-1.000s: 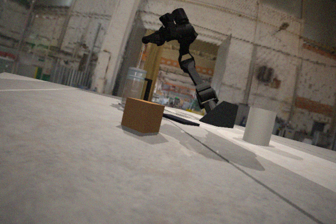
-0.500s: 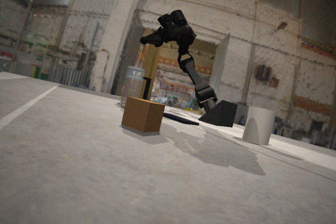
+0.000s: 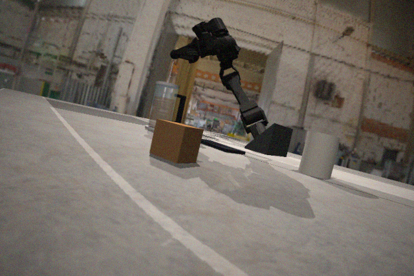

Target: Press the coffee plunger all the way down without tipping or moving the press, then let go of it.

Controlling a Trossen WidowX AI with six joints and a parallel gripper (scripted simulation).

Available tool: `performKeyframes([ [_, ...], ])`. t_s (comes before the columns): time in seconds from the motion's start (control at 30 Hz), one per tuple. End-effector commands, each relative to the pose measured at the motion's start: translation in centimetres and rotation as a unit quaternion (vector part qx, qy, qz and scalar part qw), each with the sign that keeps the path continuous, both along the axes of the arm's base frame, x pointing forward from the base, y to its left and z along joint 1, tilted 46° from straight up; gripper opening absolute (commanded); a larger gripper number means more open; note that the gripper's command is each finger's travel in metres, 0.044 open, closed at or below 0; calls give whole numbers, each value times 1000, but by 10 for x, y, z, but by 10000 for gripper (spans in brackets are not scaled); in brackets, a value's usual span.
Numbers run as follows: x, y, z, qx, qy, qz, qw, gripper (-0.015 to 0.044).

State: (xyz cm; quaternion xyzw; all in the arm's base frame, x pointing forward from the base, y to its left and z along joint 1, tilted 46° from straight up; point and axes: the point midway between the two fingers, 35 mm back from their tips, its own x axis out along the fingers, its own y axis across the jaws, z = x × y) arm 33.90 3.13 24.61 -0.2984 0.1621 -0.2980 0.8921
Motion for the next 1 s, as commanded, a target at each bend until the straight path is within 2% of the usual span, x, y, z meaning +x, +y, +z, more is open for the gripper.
performKeyframes([
  [0.0, 0, -15, -18, -7, 17, -14, 1000, 128],
  [0.97, 2, -48, -46, -12, 13, -14, 1000, 128],
])
